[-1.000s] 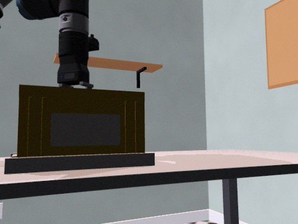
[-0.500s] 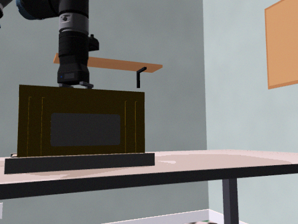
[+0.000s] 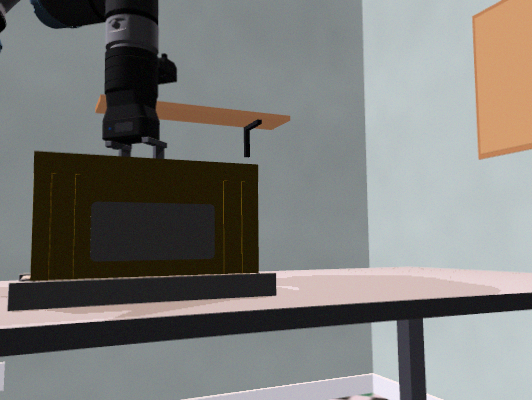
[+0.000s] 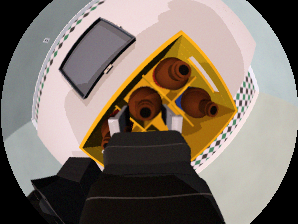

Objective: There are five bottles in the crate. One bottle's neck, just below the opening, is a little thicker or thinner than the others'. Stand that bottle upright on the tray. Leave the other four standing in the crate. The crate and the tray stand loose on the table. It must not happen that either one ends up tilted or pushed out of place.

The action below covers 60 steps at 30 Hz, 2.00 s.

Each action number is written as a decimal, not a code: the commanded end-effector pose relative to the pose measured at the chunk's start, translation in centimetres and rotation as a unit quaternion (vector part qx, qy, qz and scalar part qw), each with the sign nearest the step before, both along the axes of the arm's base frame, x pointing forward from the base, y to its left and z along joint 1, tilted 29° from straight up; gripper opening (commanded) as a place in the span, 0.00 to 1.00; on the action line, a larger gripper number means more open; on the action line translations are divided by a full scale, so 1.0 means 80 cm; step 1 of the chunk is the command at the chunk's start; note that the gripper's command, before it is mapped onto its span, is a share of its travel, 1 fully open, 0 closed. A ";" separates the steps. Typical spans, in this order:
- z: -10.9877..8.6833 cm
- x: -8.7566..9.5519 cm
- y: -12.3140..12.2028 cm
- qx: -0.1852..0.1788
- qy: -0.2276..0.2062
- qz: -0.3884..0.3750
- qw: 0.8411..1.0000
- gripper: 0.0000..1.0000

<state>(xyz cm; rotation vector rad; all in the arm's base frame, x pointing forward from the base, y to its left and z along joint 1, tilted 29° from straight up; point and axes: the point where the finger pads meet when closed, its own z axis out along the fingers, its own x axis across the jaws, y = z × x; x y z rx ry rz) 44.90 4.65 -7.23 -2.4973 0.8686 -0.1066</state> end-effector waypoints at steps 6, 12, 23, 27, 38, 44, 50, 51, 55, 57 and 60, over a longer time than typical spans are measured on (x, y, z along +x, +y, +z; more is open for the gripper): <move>0.033 -0.008 -0.016 0.000 0.000 0.000 1.000 1.00; 0.051 -0.013 -0.025 0.000 0.000 0.000 1.000 1.00; 0.074 -0.019 -0.036 0.000 0.000 0.000 1.000 1.00; 0.077 -0.020 -0.037 0.000 0.000 0.000 1.000 1.00; 0.077 -0.020 -0.037 0.000 0.000 0.000 1.000 0.00; 0.077 -0.020 -0.037 0.000 0.000 0.000 1.000 0.00; 0.077 -0.020 -0.037 0.000 0.000 0.000 1.000 0.00; 0.077 -0.020 -0.037 0.000 0.000 0.000 1.000 0.00; 0.077 -0.020 -0.037 0.000 0.000 0.000 1.000 0.00; 0.077 -0.020 -0.037 0.000 0.000 0.000 1.000 0.00; 0.077 -0.020 -0.037 0.000 0.000 0.000 1.000 0.00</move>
